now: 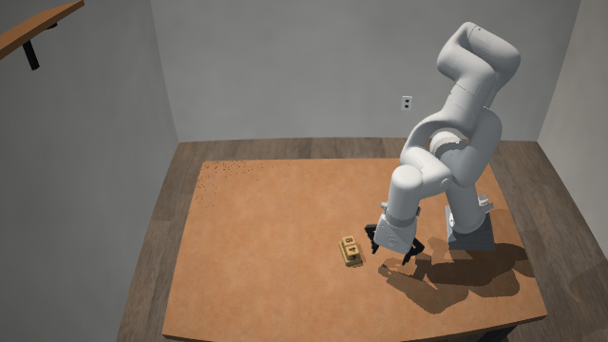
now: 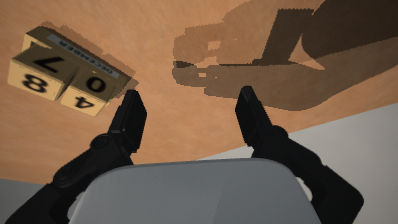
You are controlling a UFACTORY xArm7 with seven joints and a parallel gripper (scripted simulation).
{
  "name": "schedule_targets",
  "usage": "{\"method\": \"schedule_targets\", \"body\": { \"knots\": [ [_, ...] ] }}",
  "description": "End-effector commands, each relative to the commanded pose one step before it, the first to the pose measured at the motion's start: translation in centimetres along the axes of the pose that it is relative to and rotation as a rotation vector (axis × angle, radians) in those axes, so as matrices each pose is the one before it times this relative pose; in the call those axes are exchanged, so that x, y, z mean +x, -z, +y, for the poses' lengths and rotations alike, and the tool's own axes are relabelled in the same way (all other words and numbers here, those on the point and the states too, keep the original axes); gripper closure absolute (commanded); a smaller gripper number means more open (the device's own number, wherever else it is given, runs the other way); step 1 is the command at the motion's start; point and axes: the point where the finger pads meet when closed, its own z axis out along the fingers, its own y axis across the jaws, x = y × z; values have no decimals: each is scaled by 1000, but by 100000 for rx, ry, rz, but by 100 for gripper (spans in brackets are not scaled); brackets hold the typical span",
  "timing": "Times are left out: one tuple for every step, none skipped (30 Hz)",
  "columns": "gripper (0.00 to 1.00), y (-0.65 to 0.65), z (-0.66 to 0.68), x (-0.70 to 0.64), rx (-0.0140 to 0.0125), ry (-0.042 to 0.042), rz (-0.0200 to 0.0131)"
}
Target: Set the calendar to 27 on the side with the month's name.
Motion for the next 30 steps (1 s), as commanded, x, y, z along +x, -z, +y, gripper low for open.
{"method": "schedule_targets", "body": {
  "knots": [
    [0,175,-170,54,56,-7125,-198],
    [0,0,-104,75,0,-4602,-2],
    [0,0,0,0,0,0,0],
    [0,0,0,0,0,0,0],
    [0,0,-114,75,-1,-4919,-8],
    [0,0,-622,366,3,-479,3],
    [0,0,-536,313,-1,0,0],
    [0,0,-346,202,0,0,0],
    [0,0,-156,92,-2,1,-2],
    [0,0,-26,16,-1,0,-1],
    [0,0,-5,3,0,-195,0],
    [0,0,-28,16,0,-1147,2],
    [0,0,-61,35,0,-2510,4],
    [0,0,-94,50,0,-3817,3],
    [0,0,-119,57,0,-4734,-2],
    [0,0,-130,56,-1,-5049,-9],
    [0,0,-708,260,2,-2,3],
    [0,0,-558,206,-1,1,-1],
    [0,0,-362,133,0,0,1],
    [0,0,0,0,0,0,0],
    [0,0,0,0,0,0,0],
    [0,0,-164,61,0,1,-2],
    [0,0,-28,11,0,0,0],
    [0,0,-5,2,0,-200,0],
    [0,0,-31,11,0,-1174,2],
    [0,0,-68,24,0,-2569,4],
    [0,0,-104,34,0,-3906,3],
    [0,0,-130,37,0,-4843,-2],
    [0,0,-190,43,0,-4762,-7],
    [0,0,-713,129,0,-1,2]
  ]
}}
